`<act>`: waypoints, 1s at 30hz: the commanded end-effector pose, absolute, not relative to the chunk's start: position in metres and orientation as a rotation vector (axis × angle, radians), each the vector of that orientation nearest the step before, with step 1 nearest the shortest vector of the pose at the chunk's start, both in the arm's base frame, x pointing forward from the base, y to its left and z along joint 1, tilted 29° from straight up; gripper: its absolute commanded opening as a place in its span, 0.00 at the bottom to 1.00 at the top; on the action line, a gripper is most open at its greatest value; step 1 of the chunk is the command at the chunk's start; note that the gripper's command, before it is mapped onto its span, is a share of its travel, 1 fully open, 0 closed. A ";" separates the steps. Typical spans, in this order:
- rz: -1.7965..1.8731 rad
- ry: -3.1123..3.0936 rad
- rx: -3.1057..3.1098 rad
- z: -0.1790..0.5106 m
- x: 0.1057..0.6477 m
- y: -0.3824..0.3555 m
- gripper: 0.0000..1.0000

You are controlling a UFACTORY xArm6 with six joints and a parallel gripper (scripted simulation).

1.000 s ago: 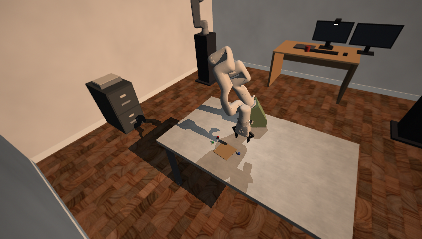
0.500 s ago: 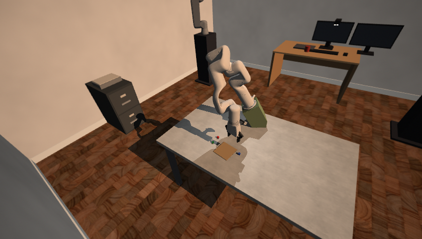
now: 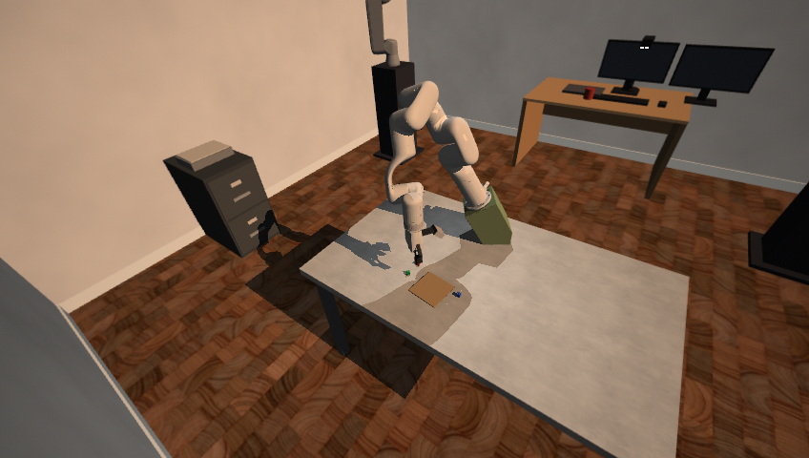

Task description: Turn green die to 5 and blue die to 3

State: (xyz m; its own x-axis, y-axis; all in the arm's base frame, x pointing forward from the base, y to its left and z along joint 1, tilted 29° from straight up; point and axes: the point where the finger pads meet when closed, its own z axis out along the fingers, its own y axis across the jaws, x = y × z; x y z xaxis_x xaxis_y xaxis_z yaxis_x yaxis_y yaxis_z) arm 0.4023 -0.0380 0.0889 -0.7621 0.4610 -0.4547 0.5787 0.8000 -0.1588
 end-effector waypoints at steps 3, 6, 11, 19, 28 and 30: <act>-0.369 2.518 0.920 0.107 0.402 -0.074 1.00; -0.366 2.509 0.935 0.109 0.402 -0.078 1.00; -0.366 2.509 0.935 0.109 0.402 -0.078 1.00; -0.367 2.509 0.935 0.108 0.402 -0.079 1.00; -0.363 2.514 0.937 0.060 0.414 -0.094 1.00; -0.363 2.514 0.937 0.060 0.414 -0.094 0.31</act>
